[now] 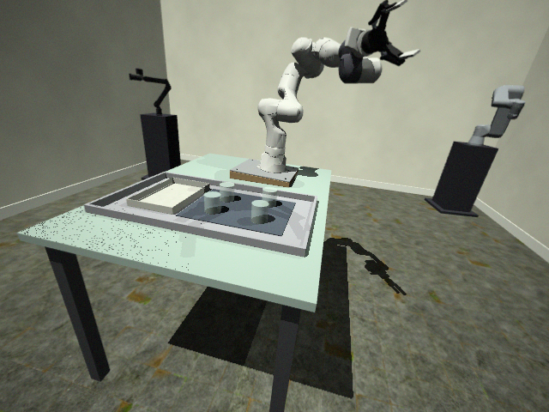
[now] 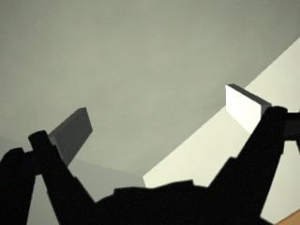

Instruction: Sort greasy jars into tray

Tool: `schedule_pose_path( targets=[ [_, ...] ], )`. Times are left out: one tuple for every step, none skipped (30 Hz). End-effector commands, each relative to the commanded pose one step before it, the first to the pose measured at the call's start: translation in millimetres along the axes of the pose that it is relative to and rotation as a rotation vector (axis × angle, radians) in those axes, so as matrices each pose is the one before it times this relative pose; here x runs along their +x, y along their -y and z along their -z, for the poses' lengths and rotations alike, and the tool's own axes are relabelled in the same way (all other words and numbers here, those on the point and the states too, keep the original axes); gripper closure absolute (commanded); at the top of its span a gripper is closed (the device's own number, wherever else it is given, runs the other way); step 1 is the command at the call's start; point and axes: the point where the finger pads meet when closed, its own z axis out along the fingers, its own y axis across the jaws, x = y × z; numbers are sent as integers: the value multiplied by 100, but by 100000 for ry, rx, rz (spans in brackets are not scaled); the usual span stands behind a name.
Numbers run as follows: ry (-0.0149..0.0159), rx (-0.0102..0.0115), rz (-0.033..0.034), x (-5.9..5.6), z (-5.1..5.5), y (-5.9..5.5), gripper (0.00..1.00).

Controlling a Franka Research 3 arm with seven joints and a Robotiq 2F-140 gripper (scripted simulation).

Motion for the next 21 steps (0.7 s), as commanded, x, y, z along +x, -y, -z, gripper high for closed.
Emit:
schedule_pose_path(
  targets=[
    [-2736,-8940,8050,384,-1385,-1270,0],
    [-263,-1184,831,55,-238,25,0],
    [0,0,0,0,0,0,0],
    [0,0,0,0,0,0,0],
    [-257,-1182,840,61,-234,28,0],
    [-251,-1180,849,67,-229,31,0],
    [-246,-1178,858,73,-224,34,0],
    [-241,-1175,866,79,-220,37,0],
    [-236,-1173,874,85,-215,39,0],
    [-231,-1171,882,92,-210,41,0],
    [-227,-1169,890,99,-206,43,0],
    [-223,-1168,897,105,-201,44,0],
    [-219,-1166,904,112,-196,46,0],
    [-216,-1164,911,120,-192,47,0],
    [-213,-1163,918,127,-187,48,0],
    [-210,-1161,924,134,-183,48,0],
    [-207,-1160,931,142,-178,48,0],
    [-205,-1159,937,149,-174,48,0],
    [-202,-1158,942,157,-169,48,0],
    [0,0,0,0,0,0,0],
    [0,0,0,0,0,0,0]
  ],
)
